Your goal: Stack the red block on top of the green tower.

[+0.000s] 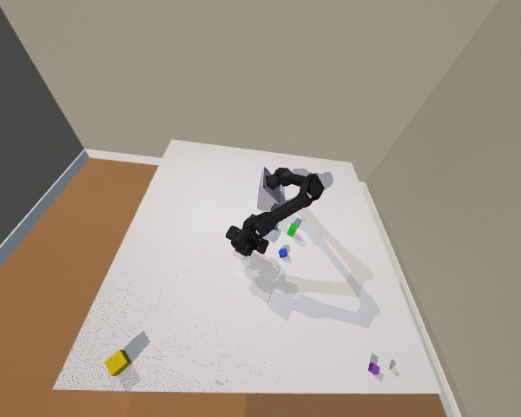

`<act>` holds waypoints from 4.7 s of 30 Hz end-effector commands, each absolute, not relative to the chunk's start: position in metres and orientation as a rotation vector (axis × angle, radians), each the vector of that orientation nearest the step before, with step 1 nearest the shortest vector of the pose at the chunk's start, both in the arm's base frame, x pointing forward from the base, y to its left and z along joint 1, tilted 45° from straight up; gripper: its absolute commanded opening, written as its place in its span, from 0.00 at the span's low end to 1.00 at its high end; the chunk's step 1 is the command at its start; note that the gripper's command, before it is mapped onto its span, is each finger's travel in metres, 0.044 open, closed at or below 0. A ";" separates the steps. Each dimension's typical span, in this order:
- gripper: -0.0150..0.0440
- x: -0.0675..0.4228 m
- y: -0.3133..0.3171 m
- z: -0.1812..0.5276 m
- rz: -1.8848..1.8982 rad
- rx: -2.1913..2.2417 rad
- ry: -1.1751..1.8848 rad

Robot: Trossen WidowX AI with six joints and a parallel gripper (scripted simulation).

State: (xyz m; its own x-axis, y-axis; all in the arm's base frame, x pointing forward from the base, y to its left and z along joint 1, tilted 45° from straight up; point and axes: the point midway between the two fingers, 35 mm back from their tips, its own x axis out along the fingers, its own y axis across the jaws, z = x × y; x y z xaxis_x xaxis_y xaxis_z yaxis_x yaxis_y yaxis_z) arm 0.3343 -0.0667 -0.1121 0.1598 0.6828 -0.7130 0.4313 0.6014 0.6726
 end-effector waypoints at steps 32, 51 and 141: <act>0.25 0.316 -0.147 -0.031 0.228 1.001 1.473; 0.25 0.312 -0.103 0.023 0.216 0.996 1.476; 0.25 0.231 0.070 0.088 0.236 1.012 1.478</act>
State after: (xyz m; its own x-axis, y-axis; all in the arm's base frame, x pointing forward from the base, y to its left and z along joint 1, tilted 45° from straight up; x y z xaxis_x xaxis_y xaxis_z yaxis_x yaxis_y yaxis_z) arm 0.2311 0.0697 0.0881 0.1531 0.6892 -0.7082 0.4352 0.5964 0.6745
